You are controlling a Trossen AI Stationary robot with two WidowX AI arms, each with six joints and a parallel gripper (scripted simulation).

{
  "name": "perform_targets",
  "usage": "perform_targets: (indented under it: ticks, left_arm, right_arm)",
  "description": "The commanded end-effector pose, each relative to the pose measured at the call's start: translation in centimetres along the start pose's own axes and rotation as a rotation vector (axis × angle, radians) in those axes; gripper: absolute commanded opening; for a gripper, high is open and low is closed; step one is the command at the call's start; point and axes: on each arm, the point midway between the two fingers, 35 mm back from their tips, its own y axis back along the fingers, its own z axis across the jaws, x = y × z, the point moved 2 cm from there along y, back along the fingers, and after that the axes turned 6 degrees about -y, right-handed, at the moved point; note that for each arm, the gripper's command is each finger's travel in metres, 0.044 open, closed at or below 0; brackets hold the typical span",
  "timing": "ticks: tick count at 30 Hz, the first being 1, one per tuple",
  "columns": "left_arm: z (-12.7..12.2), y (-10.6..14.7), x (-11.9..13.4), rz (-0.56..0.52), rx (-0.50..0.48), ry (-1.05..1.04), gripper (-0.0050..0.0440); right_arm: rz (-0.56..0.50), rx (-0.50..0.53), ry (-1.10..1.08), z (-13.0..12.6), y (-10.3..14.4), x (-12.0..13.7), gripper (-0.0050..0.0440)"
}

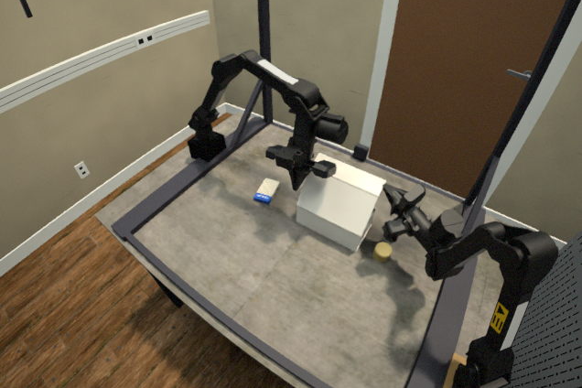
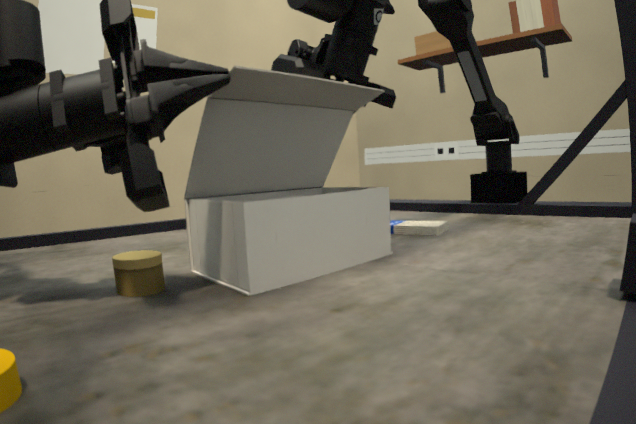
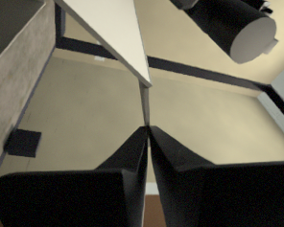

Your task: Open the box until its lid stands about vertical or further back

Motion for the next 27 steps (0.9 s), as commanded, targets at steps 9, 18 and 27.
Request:
perform_targets:
  ticks: [9, 18, 27]
  left_arm:
    - [-1.1, -0.2, 0.2, 0.003, 0.03, 0.013, 0.0006]
    - [-1.1, -0.2, 0.2, 0.003, 0.03, 0.013, 0.0006]
    - [-1.1, -0.2, 0.2, 0.003, 0.03, 0.013, 0.0006]
  right_arm:
    - [-0.284, -0.259, -0.067, -4.9, 3.7, -0.1, -0.005]
    - [-0.455, -0.413, -0.121, -9.6, 4.8, -0.4, -0.005]
    - [-0.456, -0.412, -0.122, -9.6, 4.7, -0.4, -0.005]
